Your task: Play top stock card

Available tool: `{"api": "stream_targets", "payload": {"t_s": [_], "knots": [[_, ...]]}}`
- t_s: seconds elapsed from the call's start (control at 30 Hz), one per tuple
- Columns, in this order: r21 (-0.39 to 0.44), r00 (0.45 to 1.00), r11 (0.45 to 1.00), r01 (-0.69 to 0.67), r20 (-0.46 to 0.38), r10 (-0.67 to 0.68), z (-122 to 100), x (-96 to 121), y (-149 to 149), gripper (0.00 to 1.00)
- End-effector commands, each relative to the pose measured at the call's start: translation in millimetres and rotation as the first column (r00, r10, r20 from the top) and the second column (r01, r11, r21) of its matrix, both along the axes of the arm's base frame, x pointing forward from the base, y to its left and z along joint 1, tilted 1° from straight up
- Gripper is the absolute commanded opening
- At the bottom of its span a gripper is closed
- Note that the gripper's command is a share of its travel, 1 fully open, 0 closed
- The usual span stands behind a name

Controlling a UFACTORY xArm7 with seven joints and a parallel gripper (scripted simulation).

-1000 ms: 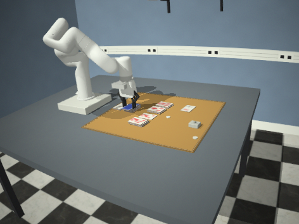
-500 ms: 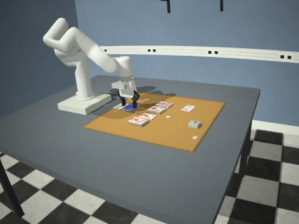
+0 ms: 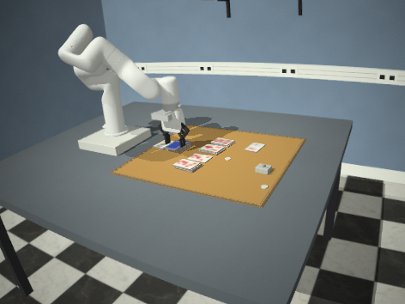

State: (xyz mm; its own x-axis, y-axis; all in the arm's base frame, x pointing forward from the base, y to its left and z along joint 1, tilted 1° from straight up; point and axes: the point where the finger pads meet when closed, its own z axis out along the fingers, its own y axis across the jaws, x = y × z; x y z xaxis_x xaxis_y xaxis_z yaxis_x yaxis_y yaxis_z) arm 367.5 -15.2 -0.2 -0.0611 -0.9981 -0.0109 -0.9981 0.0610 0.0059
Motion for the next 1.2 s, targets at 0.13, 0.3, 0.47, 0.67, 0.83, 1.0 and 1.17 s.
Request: {"api": "stream_targets", "payload": {"t_s": [0.13, 0.3, 0.47, 0.67, 0.83, 1.0, 1.17], "knots": [[-0.001, 1.000, 1.000, 0.000, 0.003, 0.000, 1, 1, 0, 0.87], [-0.001, 1.000, 1.000, 0.000, 0.003, 0.000, 1, 1, 0, 0.87], [-0.001, 1.000, 1.000, 0.000, 0.003, 0.000, 1, 1, 0, 0.87], [0.000, 1.000, 1.000, 0.000, 0.003, 0.000, 6, 2, -3, 0.87], [0.000, 1.000, 1.000, 0.002, 0.005, -0.002, 39, 2, -26, 0.87], [0.000, 1.000, 1.000, -0.001, 0.003, 0.001, 64, -2, -41, 0.87], [0.022, 1.000, 1.000, -0.001, 0.004, 0.000, 64, -3, -42, 0.87]]}}
